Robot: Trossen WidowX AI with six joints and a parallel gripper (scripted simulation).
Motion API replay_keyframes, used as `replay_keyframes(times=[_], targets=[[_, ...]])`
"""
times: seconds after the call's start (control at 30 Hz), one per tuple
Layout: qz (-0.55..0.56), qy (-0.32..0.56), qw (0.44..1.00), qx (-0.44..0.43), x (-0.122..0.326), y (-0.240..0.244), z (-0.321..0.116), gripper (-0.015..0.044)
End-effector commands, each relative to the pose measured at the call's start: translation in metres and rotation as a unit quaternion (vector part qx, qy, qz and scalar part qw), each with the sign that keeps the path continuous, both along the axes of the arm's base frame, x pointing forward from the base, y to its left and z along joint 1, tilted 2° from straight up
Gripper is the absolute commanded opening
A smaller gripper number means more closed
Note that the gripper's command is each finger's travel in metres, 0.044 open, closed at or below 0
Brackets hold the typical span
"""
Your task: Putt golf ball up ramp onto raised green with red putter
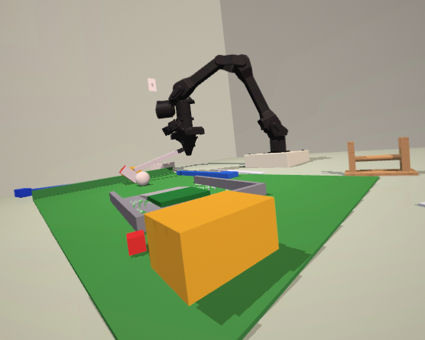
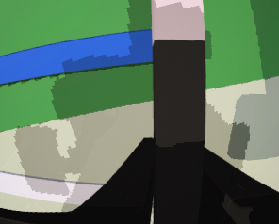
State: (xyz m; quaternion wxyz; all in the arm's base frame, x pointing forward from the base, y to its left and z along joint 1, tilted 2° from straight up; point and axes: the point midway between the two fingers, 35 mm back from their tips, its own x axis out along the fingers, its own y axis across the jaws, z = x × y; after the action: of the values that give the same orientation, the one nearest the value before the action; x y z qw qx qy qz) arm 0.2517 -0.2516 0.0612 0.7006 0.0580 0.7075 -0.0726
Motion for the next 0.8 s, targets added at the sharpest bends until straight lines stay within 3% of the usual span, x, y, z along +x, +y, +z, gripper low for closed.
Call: replay_keyframes(times=[0.0,0.37,0.77], targets=[[0.0,0.0,1.0,0.0,0.0,0.001,0.0,0.0],[0.003,-0.002,1.0,0.004,0.027,0.132,-0.002,0.0],[0.003,-0.003,1.0,0.004,0.029,0.134,0.029,0.0]])
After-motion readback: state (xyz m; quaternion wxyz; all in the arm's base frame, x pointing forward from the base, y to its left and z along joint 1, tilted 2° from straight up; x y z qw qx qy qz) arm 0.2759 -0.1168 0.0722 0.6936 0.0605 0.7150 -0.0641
